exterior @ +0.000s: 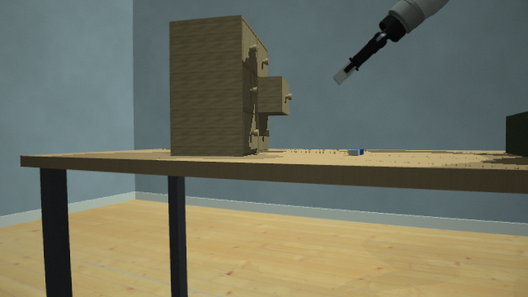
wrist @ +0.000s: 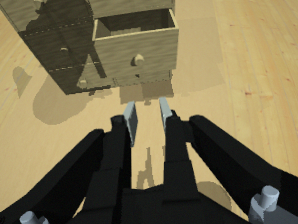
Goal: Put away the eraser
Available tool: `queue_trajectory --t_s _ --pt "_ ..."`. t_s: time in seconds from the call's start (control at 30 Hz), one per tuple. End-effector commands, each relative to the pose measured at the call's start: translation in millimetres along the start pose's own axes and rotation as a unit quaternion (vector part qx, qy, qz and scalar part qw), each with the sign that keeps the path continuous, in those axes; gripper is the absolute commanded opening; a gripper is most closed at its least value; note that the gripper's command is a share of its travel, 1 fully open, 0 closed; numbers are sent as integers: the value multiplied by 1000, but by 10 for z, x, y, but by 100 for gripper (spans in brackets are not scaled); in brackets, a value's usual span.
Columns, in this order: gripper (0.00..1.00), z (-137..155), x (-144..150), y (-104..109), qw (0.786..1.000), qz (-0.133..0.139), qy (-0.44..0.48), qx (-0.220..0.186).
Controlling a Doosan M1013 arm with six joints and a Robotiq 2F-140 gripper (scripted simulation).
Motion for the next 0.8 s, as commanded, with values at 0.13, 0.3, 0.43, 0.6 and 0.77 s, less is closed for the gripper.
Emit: queue_trajectory --t_s 0.13,0.3,0.43,0.6,0.77 --pt "20 -121 10 152 995 -33 -4 -95" --pt "20 -190 25 265 988 -41 -3 -150" --pt "20 -252 38 363 979 -48 -2 -199" --pt "20 -300 49 441 969 -53 -1 -241" --pt "20 -383 67 569 948 -64 0 -313"
Point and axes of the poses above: the point where the finger pads meet when closed, its own y axis back along the fingers, its own x axis across the jaws, z = x × y, the point moved 6 cm from there along y, back along the fingers, and after that the axes turned 8 degrees about y, right-handed, at the moved point
